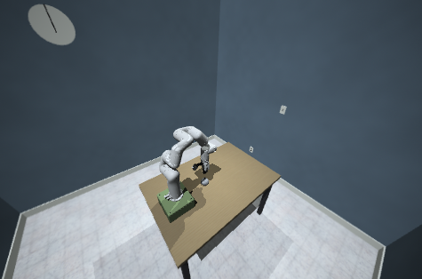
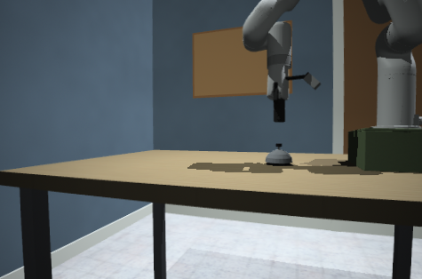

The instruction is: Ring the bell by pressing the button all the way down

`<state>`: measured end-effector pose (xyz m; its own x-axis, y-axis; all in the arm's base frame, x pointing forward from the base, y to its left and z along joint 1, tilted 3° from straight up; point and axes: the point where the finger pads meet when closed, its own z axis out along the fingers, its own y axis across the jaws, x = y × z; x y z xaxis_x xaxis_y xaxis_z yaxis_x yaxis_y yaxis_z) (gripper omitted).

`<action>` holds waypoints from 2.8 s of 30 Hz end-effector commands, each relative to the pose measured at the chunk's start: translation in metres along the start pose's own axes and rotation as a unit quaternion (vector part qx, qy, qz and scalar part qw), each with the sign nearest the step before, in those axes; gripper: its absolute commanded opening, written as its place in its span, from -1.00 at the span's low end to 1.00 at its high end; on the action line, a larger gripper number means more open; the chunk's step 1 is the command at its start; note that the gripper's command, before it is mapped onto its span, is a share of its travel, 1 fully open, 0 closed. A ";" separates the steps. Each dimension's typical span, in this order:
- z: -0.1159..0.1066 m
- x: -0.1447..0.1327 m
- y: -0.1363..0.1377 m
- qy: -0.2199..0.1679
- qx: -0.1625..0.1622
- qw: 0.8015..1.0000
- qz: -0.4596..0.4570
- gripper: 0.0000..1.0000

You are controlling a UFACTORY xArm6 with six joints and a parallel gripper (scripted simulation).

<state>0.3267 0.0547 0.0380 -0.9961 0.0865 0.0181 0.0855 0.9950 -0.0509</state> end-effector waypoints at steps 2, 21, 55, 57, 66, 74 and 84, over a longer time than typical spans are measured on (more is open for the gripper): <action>-0.001 -0.001 0.000 -0.001 0.000 1.000 0.000 -1.00; -0.001 -0.001 0.000 -0.001 0.000 1.000 0.000 -1.00; 0.040 -0.002 0.000 -0.001 0.000 1.000 0.000 -1.00; 0.043 -0.002 0.000 -0.001 0.000 1.000 0.000 -1.00; 0.055 -0.002 0.000 -0.001 0.000 1.000 0.000 -1.00; 0.059 -0.002 0.000 -0.001 0.000 1.000 0.000 -1.00; 0.060 -0.002 0.000 -0.001 0.000 1.000 0.000 -1.00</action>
<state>0.3266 0.0515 -0.0227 -0.9961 0.0865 0.0181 0.0855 0.9950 -0.0511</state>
